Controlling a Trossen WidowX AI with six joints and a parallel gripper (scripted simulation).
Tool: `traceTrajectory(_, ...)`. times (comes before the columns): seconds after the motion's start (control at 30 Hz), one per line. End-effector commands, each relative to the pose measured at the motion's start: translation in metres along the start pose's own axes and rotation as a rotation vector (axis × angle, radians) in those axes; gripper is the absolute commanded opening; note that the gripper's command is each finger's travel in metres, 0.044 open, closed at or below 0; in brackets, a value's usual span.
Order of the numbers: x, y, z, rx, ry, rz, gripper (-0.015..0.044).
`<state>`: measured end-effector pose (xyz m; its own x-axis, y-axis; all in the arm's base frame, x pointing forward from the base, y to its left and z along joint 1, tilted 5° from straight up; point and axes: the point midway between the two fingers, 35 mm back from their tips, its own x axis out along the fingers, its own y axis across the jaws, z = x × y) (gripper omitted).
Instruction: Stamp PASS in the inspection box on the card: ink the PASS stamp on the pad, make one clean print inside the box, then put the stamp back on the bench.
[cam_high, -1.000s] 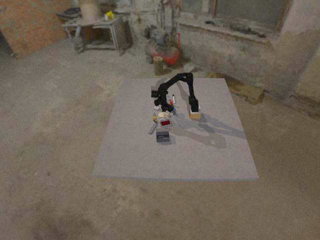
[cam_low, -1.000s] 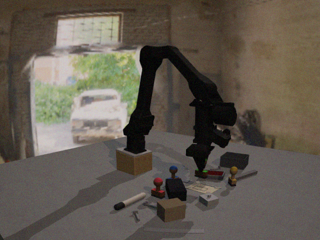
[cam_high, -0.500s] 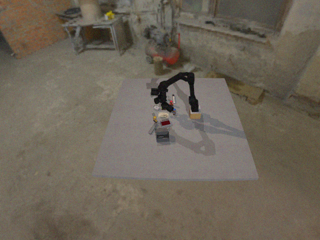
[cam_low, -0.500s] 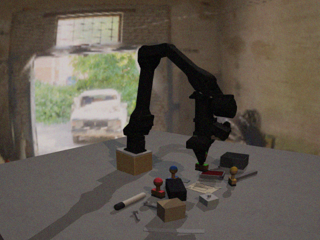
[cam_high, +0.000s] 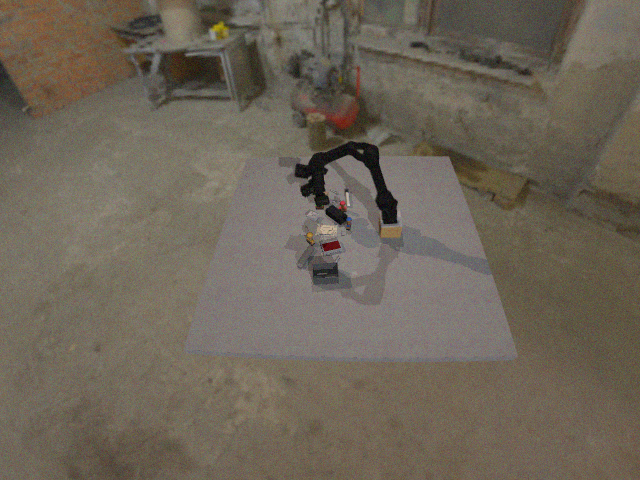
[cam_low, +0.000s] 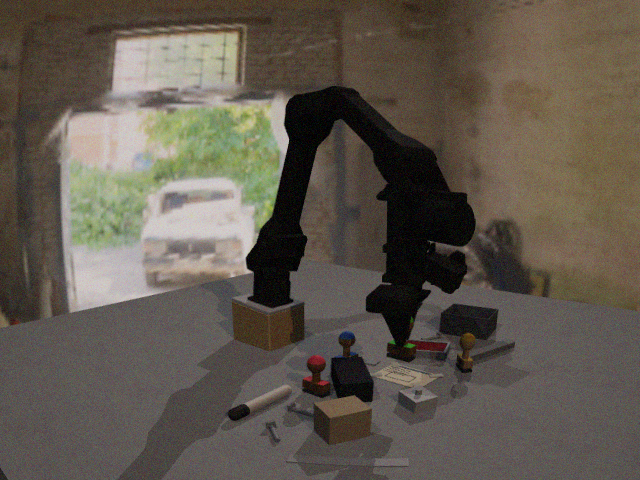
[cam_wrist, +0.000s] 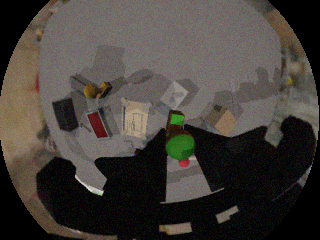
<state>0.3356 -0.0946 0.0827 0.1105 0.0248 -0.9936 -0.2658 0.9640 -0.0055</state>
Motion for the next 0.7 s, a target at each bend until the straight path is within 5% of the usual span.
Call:
traceTrajectory(0.0, -0.001, -0.021, 0.001, -0.004, -0.005, 0.002, 0.0)
traceTrajectory(0.67, 0.02, -0.046, 0.001, -0.003, -0.006, 0.0, 0.0)
